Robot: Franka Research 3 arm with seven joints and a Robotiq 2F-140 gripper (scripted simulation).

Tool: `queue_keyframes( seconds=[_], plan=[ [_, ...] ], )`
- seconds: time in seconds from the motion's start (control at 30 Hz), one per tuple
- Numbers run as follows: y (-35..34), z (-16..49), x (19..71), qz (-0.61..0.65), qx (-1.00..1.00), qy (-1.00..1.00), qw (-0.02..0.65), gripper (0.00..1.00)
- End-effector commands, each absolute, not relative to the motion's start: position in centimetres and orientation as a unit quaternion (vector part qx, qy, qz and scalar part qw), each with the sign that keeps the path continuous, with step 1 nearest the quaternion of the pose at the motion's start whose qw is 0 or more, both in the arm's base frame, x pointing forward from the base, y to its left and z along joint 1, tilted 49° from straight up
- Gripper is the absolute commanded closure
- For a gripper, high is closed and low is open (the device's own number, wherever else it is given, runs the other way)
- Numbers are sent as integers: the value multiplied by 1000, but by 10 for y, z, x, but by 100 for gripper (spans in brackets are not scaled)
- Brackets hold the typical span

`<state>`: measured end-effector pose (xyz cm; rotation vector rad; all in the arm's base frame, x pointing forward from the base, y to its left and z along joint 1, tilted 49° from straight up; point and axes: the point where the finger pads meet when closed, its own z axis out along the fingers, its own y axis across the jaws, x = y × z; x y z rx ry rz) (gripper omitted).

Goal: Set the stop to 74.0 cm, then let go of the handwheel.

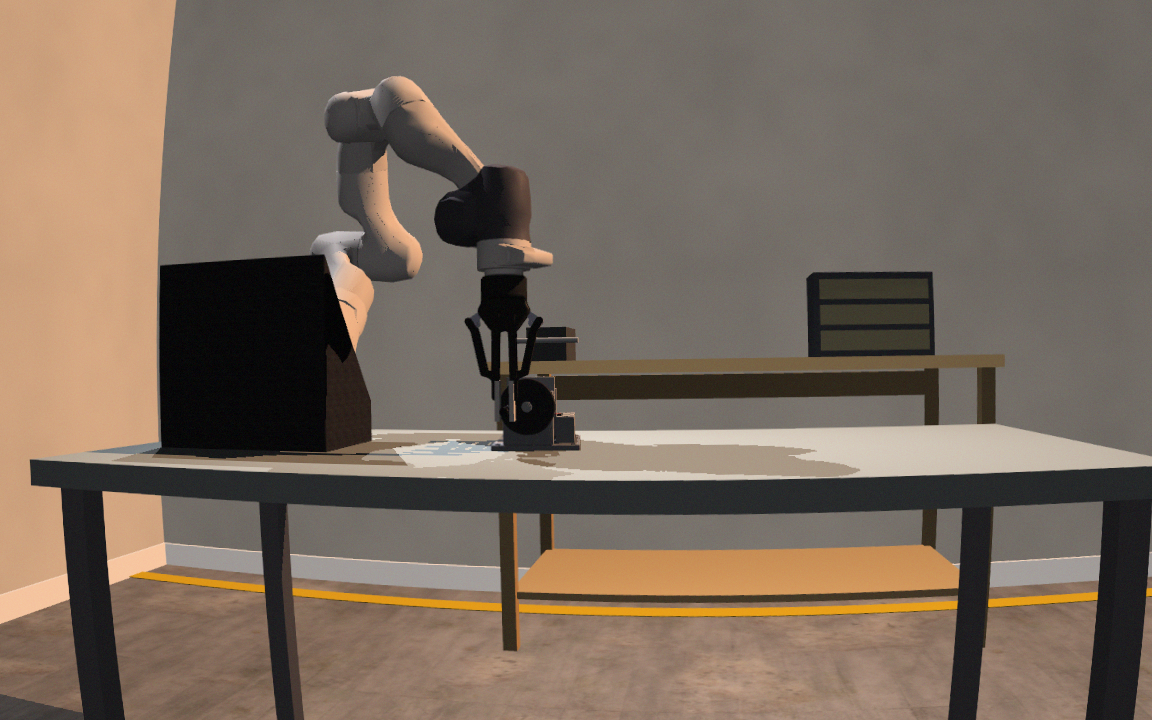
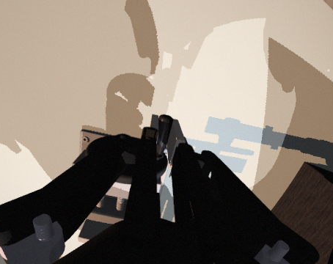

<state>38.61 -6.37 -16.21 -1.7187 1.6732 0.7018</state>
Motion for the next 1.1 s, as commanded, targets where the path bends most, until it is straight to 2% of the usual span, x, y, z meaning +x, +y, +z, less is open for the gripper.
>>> queue_keyframes(
  seconds=[0.0,1.07],
  plan=[
    [-55,-169,390,264,-653,636,316,96],
    [-43,-177,430,264,-653,636,315,96]
  ],
)
